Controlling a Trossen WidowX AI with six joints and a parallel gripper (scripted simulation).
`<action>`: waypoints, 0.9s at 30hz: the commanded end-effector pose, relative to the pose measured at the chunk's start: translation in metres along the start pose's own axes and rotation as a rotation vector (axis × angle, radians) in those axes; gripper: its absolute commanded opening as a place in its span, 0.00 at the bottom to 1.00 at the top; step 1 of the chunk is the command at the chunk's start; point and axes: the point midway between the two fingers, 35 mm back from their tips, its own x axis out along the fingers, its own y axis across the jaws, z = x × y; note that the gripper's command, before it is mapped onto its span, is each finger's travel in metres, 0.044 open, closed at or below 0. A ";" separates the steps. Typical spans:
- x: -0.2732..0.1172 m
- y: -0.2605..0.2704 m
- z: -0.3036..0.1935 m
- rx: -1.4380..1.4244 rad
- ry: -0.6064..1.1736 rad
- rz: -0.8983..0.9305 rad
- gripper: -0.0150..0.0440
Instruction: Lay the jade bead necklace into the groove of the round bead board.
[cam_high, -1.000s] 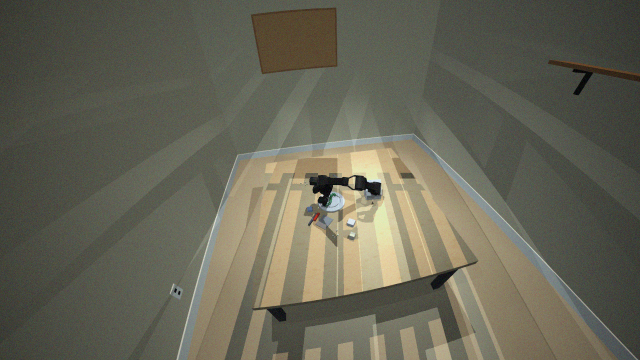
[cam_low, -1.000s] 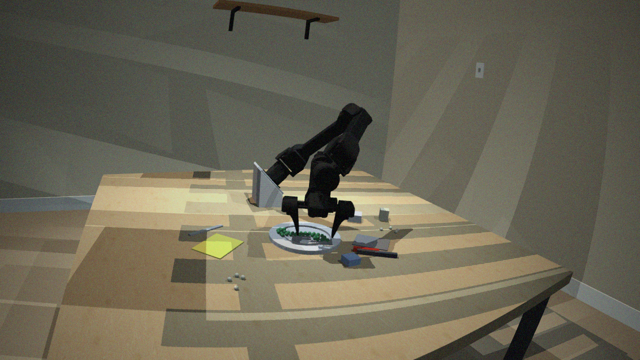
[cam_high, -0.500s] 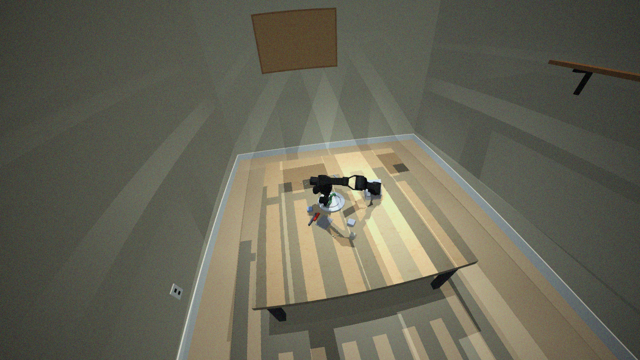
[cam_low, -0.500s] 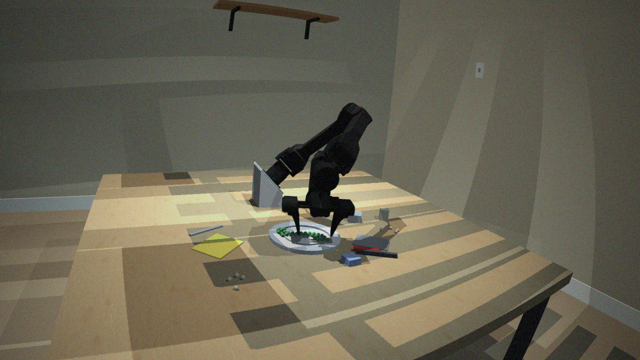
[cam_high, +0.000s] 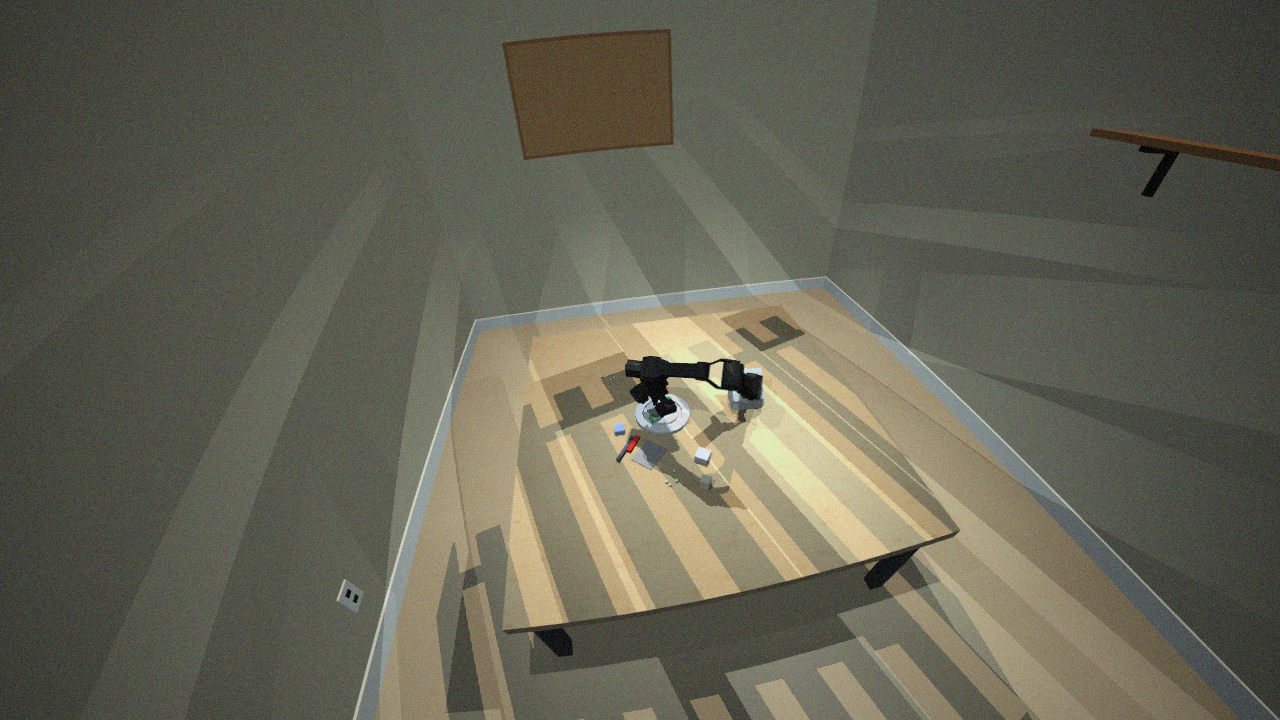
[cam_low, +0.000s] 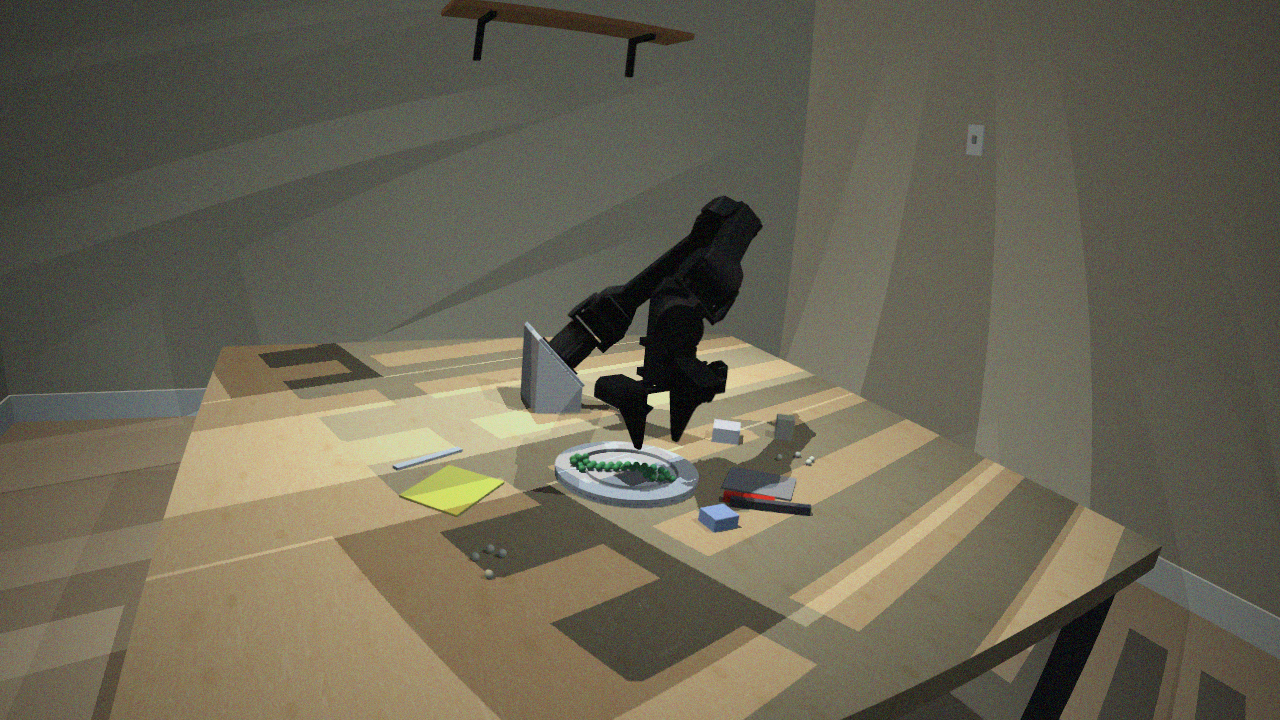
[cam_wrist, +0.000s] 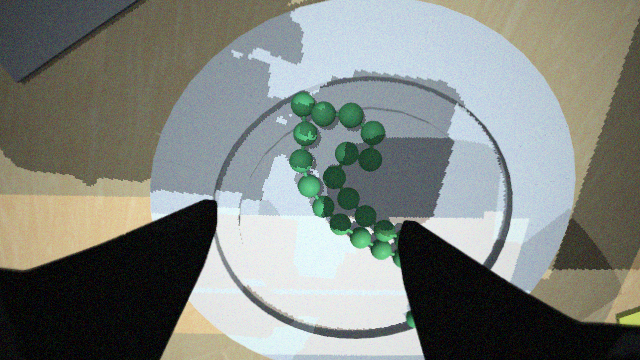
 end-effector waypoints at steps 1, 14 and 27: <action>0.010 0.001 -0.002 -0.009 0.006 -0.001 0.78; 0.018 0.000 -0.001 -0.010 0.000 -0.003 0.78; 0.038 0.001 -0.002 -0.009 0.005 0.000 0.78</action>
